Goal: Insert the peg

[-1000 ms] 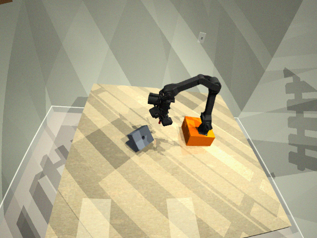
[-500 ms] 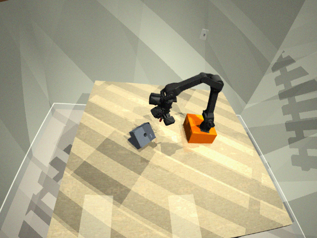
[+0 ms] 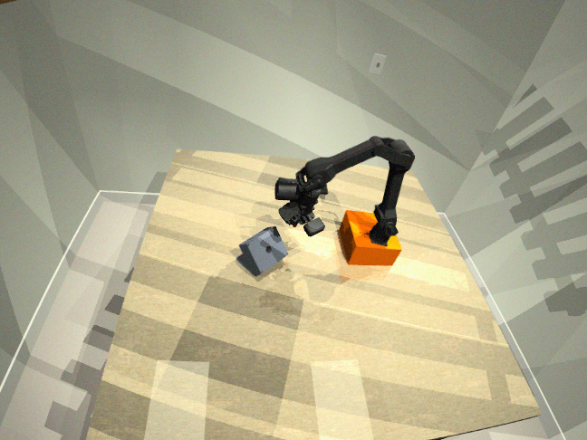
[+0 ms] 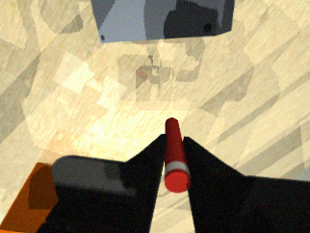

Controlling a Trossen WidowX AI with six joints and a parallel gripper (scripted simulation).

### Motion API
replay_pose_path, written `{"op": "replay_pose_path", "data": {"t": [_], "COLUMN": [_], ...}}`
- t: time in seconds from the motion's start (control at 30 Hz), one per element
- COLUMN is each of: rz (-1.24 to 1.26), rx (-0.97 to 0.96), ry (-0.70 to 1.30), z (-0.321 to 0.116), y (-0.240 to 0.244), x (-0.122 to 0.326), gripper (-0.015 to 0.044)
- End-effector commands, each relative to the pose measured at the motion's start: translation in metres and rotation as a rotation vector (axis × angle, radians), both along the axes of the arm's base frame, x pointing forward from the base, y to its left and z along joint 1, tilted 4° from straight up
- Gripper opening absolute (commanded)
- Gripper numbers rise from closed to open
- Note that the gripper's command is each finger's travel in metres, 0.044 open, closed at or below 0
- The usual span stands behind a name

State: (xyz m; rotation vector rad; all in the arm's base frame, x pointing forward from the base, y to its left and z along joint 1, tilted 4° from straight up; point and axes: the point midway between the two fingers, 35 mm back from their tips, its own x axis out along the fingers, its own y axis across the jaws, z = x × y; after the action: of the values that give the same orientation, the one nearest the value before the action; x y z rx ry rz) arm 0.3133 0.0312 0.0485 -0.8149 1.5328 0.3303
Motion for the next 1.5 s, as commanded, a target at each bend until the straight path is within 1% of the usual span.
{"op": "replay_pose_path", "data": {"t": [0.0, 1.47], "rz": [0.031, 0.364], "rx": [-0.015, -0.164], "ry": [-0.007, -0.030], "z": [0.002, 0.011], "y": [0.004, 0.059], "x": [0.003, 0.008], "gripper": [0.0000, 0.0000]}}
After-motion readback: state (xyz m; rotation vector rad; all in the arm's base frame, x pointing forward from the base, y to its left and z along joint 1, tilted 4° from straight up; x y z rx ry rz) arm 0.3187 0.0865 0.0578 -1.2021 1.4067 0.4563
